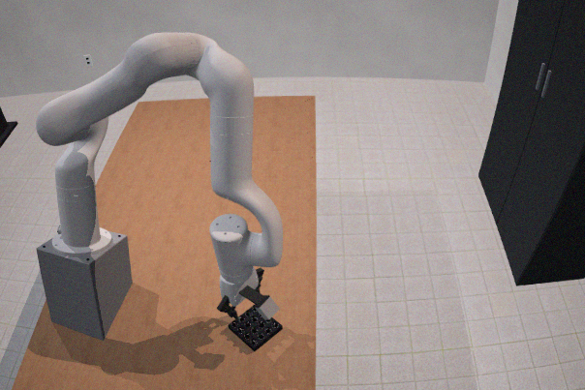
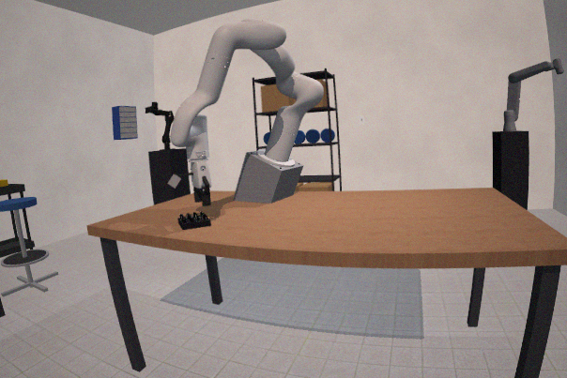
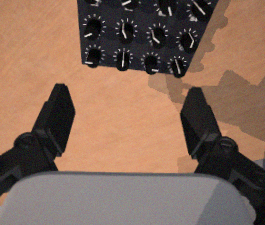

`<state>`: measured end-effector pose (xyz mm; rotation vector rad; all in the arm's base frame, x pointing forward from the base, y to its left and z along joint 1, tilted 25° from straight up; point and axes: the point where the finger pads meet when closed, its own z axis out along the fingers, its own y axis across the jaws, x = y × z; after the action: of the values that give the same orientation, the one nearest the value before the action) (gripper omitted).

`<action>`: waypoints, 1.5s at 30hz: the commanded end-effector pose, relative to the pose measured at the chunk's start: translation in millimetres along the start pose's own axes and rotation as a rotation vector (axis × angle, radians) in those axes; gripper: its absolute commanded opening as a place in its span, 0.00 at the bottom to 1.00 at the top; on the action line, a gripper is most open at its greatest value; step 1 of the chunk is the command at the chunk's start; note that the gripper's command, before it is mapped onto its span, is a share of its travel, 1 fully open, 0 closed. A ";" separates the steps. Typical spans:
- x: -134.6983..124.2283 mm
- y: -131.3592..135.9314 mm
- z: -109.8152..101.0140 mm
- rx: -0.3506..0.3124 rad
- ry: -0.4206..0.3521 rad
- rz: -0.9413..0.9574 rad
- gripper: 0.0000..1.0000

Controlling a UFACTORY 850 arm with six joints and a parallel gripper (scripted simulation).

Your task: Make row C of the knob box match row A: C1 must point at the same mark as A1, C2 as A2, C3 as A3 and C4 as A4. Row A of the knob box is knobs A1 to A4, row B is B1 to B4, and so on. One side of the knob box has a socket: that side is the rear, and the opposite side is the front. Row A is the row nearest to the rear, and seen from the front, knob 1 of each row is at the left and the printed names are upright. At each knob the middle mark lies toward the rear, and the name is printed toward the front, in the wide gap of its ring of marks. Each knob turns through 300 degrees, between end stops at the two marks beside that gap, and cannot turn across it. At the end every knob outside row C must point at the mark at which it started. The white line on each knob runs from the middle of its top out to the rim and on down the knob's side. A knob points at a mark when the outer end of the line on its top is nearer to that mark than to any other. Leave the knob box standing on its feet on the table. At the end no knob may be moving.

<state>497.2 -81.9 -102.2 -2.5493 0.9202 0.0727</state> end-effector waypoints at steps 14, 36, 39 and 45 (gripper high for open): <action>5.7 -5.0 -3.4 0.004 0.008 -0.488 1.00; 11.3 -10.5 -6.8 0.002 0.010 -1.058 1.00; 11.6 -10.7 -6.9 0.002 0.010 -1.084 1.00; 13.5 -12.6 -8.1 0.001 0.010 -1.280 1.00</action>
<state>512.4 -83.9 -94.1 -2.6649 -0.6277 -0.2454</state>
